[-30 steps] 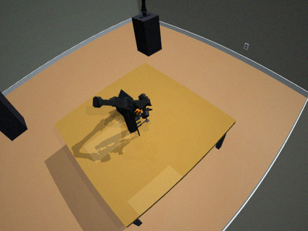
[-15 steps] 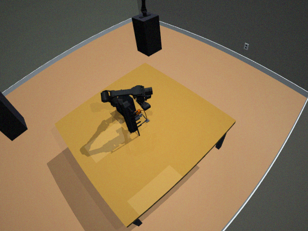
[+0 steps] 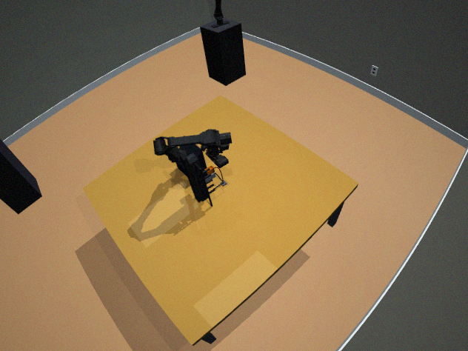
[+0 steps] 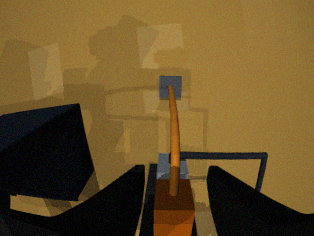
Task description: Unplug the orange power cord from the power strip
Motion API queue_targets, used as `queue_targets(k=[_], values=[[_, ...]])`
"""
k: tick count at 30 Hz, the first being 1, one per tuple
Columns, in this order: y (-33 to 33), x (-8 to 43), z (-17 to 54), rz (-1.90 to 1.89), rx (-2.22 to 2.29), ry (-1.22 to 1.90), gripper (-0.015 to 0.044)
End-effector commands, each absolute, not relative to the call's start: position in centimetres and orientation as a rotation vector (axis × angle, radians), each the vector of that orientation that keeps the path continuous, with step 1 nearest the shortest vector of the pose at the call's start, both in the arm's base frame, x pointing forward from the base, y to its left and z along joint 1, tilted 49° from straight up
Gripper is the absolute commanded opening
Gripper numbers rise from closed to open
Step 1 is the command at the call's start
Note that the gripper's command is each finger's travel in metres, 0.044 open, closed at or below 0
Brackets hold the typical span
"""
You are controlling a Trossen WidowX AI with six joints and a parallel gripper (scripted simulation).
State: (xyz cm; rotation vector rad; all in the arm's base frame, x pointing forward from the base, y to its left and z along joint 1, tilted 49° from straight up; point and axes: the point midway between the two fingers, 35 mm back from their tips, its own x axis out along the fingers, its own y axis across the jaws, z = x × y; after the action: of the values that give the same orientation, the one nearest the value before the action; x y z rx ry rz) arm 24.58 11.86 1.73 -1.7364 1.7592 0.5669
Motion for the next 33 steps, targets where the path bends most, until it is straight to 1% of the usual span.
queue_targets(k=[1, 20, 33], values=[[11.3, 24.6, 2.4, 0.567, -1.747, 1.758, 0.016], [9.3, 24.2, 4.5, 0.566, -1.748, 1.76, 0.016], [8.7, 24.2, 4.0, 0.566, -1.748, 1.76, 0.016]])
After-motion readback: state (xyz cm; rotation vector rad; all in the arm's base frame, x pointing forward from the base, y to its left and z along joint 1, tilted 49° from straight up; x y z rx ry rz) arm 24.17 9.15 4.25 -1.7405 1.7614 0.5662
